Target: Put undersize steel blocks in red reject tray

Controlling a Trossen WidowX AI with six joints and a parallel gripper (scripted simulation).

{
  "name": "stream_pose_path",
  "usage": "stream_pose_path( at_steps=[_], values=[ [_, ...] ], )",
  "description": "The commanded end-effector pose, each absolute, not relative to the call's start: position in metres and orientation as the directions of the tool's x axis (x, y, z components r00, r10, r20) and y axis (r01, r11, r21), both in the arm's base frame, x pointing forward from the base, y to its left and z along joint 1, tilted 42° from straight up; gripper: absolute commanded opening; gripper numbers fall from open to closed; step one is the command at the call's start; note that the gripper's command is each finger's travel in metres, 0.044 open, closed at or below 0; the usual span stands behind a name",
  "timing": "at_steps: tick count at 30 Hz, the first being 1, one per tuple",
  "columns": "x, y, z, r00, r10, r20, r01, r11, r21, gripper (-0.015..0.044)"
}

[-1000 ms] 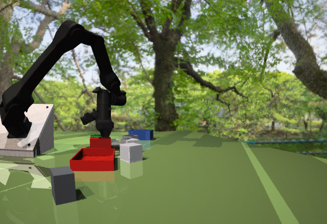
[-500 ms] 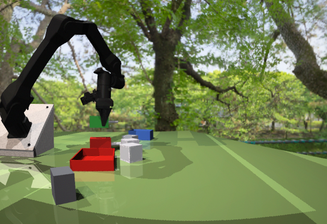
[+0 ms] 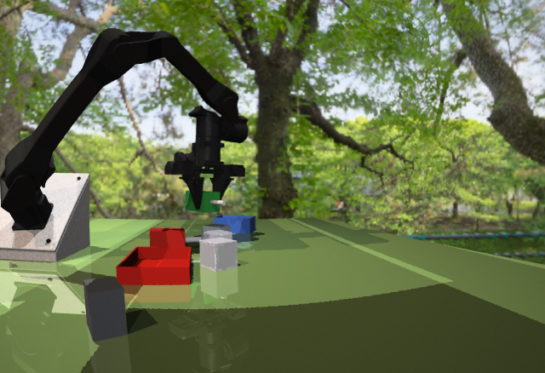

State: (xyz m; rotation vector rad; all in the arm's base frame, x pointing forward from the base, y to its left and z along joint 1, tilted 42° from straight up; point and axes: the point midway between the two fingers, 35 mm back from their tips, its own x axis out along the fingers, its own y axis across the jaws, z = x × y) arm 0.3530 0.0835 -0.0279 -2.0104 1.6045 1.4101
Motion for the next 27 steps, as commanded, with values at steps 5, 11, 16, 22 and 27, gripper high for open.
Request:
stream_pose_path(
  at_steps=[5, 11, 16, 22, 27],
  values=[
    [0.395, 0.050, 0.004, -0.037, -0.647, -0.762, -0.992, 0.113, -0.047, 0.0000],
    [0.420, 0.016, 0.030, -0.038, -0.655, -0.755, -0.802, 0.471, -0.368, 0.0000],
    [0.434, -0.010, 0.050, -0.041, -0.666, -0.745, -0.531, 0.646, -0.548, 0.0000],
    [0.434, -0.011, 0.050, -0.041, -0.667, -0.744, -0.519, 0.651, -0.554, 0.0000],
    [0.434, -0.017, 0.045, -0.041, -0.667, -0.744, -0.518, 0.651, -0.555, 0.0000]
  ],
)
